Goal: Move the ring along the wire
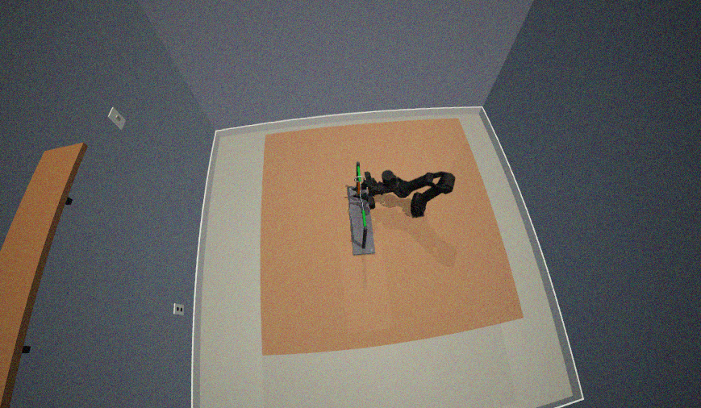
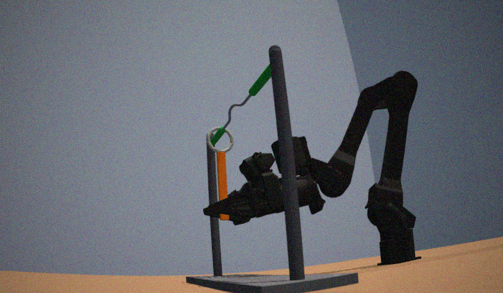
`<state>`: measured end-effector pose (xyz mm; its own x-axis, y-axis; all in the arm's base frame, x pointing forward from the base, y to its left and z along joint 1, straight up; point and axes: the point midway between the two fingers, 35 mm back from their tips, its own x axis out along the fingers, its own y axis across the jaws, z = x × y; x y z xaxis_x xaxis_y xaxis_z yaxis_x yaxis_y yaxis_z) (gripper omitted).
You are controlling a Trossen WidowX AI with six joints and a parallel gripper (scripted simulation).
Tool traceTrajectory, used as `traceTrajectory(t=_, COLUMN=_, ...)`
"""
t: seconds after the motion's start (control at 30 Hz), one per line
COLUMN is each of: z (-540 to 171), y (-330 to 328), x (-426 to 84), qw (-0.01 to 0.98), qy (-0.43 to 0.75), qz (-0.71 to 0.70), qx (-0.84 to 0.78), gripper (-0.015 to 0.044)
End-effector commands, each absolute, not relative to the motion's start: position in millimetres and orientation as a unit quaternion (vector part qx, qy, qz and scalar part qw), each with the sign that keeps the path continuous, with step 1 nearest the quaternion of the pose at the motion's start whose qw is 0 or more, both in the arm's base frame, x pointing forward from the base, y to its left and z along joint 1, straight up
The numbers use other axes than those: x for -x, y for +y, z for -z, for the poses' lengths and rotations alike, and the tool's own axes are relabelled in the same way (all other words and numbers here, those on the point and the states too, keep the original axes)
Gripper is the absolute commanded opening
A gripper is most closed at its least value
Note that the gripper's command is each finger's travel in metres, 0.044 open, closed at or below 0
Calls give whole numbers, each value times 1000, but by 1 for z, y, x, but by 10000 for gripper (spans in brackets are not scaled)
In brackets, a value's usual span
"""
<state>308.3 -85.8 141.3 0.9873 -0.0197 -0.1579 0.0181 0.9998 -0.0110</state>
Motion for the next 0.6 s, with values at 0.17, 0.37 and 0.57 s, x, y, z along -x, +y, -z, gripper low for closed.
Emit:
traceTrajectory(t=0.17, z=-143, y=-87, x=-309, qw=997, qy=77, qz=12, qx=4, gripper=160)
traceTrajectory(t=0.37, z=-141, y=-86, x=-308, qw=997, qy=79, qz=10, qx=5, gripper=134)
traceTrajectory(t=0.57, z=-141, y=-86, x=-308, qw=997, qy=79, qz=10, qx=5, gripper=15)
